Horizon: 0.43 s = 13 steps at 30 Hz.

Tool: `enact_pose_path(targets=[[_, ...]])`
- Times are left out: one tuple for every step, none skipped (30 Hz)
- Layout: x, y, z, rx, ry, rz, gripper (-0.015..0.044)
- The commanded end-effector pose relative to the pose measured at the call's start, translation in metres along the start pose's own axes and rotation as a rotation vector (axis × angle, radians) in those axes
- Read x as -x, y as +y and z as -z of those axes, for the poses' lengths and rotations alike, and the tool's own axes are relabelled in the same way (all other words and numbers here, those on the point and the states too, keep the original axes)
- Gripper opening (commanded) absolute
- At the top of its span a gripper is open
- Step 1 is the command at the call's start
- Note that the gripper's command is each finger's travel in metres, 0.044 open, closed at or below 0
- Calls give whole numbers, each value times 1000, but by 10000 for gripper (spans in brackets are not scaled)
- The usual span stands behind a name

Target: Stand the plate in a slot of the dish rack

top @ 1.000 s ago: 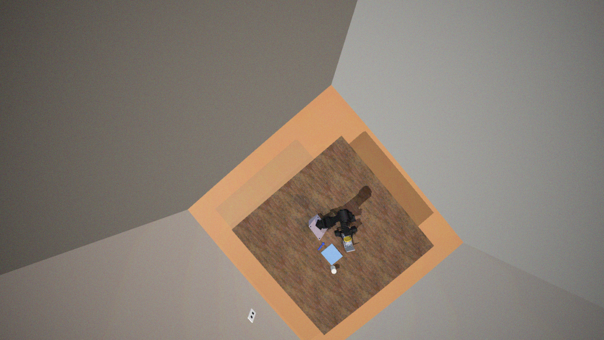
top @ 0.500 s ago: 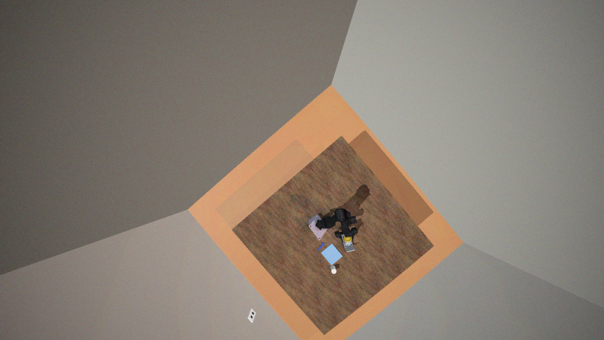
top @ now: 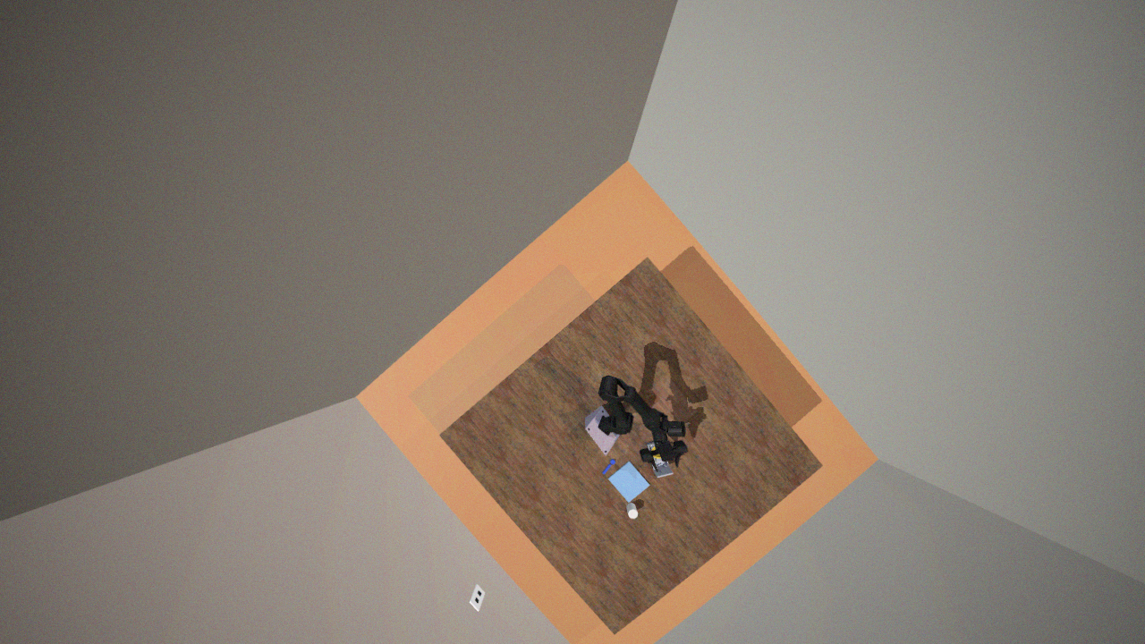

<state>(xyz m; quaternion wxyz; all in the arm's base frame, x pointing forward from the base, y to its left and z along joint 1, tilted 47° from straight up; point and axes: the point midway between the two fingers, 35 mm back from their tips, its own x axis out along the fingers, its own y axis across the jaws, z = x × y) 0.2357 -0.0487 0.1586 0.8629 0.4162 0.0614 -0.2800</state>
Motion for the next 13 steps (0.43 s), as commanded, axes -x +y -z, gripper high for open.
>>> enact_pose_path(targets=[[1,0,-7,10,-3,-10,400],[0,0,-7,14,-2,-7,400],[-1,-1,-7,28,4,2,400],[-2,-3,-7,51,13,16,400],[-4,-5,-7,79,25,34,400],[-6,-6,-7,105,38,51,400],[-7,-8,-7,132,51,68,400],[-9,-10,-7,157,65,85,400],[-11,-13,-7,182,79,102,400],[-12,-15,-7,206,94,118,400],[-14,-17,-7,230,110,135,400],[-15,-19,-7,255,127,152,400],[-17,-22,-7,279,145,168,400]])
